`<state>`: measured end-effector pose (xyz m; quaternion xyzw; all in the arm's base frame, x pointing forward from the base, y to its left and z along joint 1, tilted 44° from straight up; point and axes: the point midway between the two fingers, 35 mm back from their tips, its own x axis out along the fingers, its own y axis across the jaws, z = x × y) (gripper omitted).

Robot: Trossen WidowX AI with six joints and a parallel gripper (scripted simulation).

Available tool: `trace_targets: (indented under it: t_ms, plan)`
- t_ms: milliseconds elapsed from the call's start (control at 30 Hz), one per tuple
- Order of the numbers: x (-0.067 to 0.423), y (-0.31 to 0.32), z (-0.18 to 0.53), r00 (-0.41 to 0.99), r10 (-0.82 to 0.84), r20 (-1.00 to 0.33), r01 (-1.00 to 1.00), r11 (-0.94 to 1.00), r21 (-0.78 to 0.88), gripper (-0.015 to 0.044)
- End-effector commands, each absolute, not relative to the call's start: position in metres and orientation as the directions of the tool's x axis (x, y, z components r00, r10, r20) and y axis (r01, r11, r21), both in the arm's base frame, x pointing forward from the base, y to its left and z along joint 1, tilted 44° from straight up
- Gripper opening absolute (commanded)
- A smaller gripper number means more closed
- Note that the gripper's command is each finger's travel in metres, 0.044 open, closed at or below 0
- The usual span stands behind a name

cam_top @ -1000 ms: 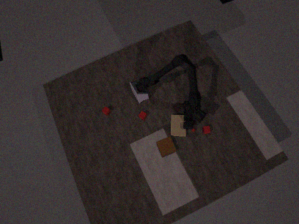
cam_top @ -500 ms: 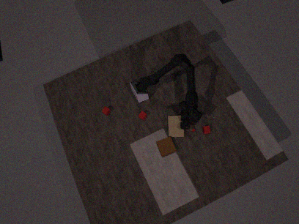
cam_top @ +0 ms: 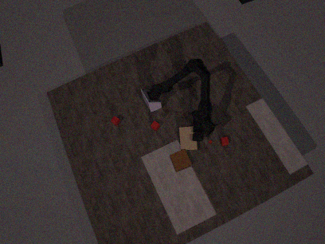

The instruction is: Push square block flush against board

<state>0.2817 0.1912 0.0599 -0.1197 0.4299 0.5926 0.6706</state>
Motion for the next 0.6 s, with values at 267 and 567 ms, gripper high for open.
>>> trace_targets:
  t_ms: [267,567]
  plan:
    - [0.273,0.178,0.044,-0.084,0.683,-0.725,-0.895,0.269,0.357,0.0]
    - [0.27,0.169,0.035,-0.084,0.682,-0.726,-0.895,0.269,0.357,0.0]
